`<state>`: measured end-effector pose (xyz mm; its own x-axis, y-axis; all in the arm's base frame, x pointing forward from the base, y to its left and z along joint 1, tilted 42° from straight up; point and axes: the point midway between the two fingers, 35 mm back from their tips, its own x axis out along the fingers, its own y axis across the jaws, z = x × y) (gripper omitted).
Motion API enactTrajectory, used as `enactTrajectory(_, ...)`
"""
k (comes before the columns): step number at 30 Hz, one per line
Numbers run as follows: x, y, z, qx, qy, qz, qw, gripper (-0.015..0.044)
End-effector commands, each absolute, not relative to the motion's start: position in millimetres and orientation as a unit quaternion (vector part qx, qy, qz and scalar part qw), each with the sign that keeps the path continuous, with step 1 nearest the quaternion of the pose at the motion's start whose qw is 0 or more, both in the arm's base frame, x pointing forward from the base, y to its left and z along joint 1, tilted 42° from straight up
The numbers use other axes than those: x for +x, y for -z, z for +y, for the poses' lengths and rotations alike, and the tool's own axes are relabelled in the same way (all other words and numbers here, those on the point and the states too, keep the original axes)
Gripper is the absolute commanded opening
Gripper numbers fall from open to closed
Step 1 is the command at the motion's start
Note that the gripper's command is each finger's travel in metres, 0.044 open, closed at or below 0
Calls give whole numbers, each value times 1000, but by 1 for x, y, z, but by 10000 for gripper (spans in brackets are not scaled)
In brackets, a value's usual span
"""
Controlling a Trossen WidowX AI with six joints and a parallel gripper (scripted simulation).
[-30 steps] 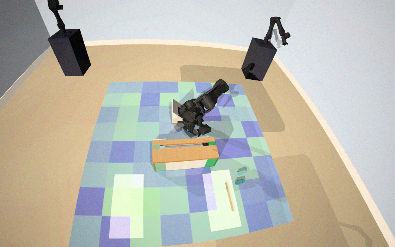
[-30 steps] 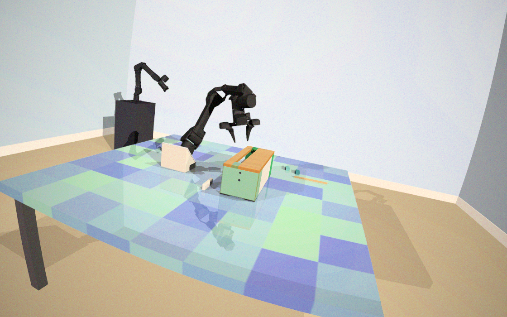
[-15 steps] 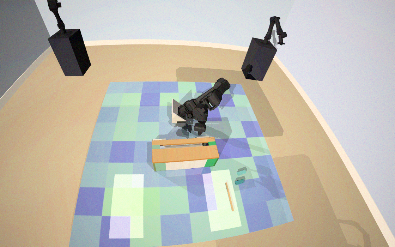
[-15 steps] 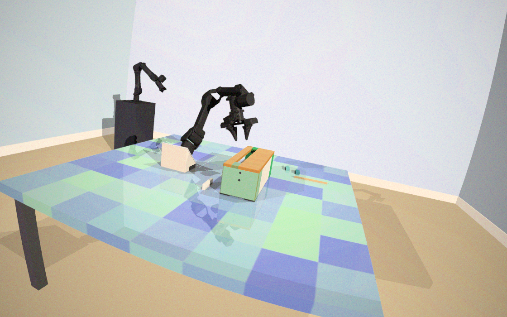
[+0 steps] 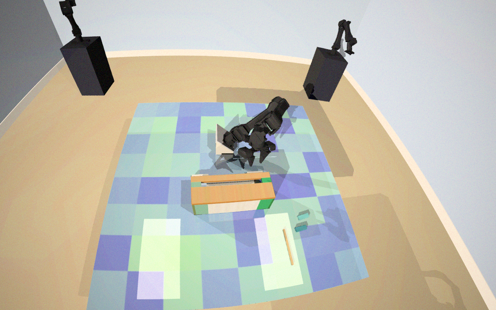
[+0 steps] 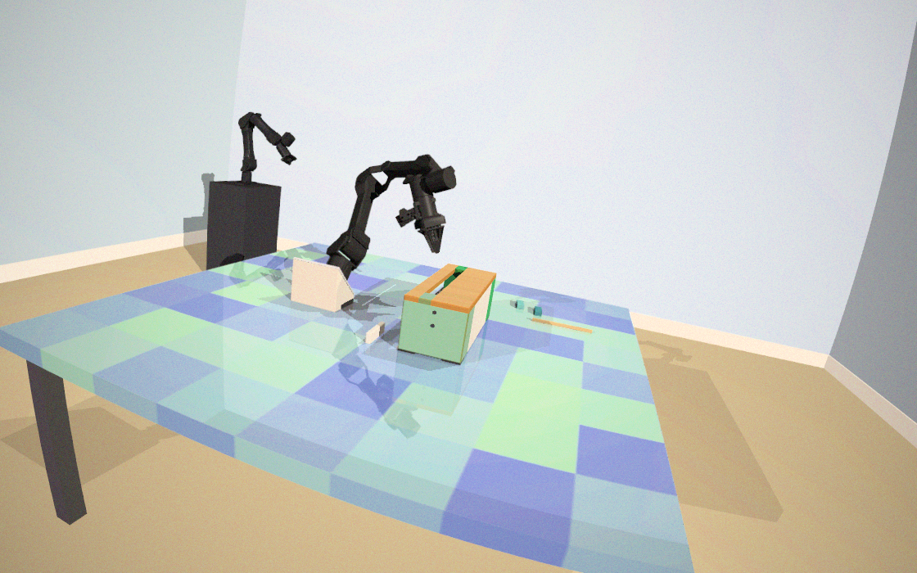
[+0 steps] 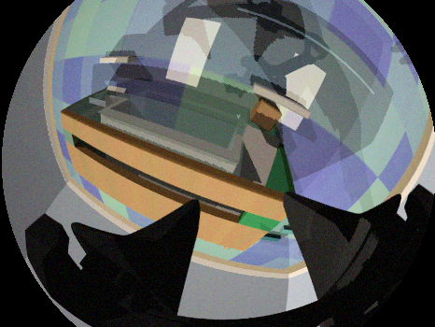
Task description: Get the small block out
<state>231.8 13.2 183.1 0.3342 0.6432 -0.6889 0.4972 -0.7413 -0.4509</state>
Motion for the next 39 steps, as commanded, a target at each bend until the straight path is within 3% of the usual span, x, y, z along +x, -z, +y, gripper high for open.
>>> enactTrajectory(1, 223, -189, 27, -782, -507, -248, 266, 285)
enactTrajectory(13, 225, -189, 28, -790, -499, -262, 240, 285)
enactTrajectory(21, 250, -194, 46, -821, -329, -438, -161, 285)
enactTrajectory(24, 256, -197, 51, -802, -278, -466, -251, 285)
enactTrajectory(31, 269, -204, 64, -722, -149, -505, -448, 285)
enactTrajectory(39, 275, -242, 72, -694, -75, -489, -523, 285)
